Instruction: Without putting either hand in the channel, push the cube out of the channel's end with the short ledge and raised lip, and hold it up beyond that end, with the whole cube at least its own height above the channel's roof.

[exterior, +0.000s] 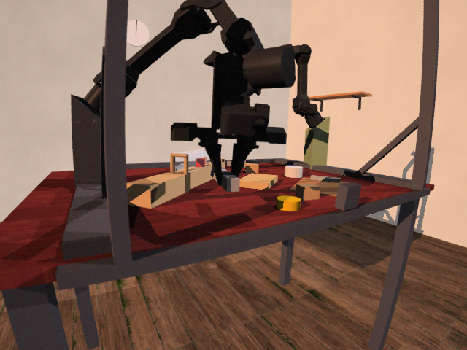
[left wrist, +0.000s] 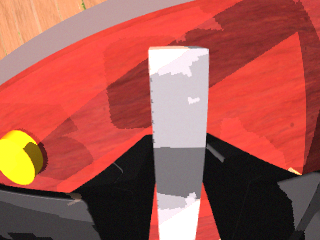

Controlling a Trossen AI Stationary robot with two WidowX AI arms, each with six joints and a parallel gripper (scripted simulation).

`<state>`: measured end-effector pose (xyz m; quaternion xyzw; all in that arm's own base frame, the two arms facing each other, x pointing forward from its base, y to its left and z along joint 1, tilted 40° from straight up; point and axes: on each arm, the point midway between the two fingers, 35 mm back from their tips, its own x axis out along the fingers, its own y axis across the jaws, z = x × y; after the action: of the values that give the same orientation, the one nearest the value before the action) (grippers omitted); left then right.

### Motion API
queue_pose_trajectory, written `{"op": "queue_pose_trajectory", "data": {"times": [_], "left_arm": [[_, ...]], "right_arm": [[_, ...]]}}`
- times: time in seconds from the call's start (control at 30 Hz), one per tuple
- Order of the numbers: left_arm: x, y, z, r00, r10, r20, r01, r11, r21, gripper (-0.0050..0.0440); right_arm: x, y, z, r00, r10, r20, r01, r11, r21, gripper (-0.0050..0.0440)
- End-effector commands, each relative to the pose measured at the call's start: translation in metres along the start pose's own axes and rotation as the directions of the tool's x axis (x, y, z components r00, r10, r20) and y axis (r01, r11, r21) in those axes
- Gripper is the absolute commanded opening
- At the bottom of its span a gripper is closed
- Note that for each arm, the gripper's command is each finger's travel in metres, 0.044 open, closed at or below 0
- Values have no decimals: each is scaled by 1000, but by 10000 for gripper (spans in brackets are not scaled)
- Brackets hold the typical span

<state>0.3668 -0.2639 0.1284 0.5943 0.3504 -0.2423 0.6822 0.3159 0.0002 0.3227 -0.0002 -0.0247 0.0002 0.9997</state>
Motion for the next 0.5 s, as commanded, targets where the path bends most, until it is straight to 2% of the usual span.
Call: {"op": "queue_pose_trajectory", "data": {"times": [0.0, 0.47], "left_arm": [[-24, 12, 4, 999, 31, 35, -30, 999, -24, 0], [-36, 12, 4, 999, 32, 37, -31, 999, -26, 0]], "right_arm": [[-3, 0, 11, 1000, -1, 30, 1, 1000, 1, 400], [-3, 0, 11, 1000, -1, 30, 1, 1000, 1, 400]]}}
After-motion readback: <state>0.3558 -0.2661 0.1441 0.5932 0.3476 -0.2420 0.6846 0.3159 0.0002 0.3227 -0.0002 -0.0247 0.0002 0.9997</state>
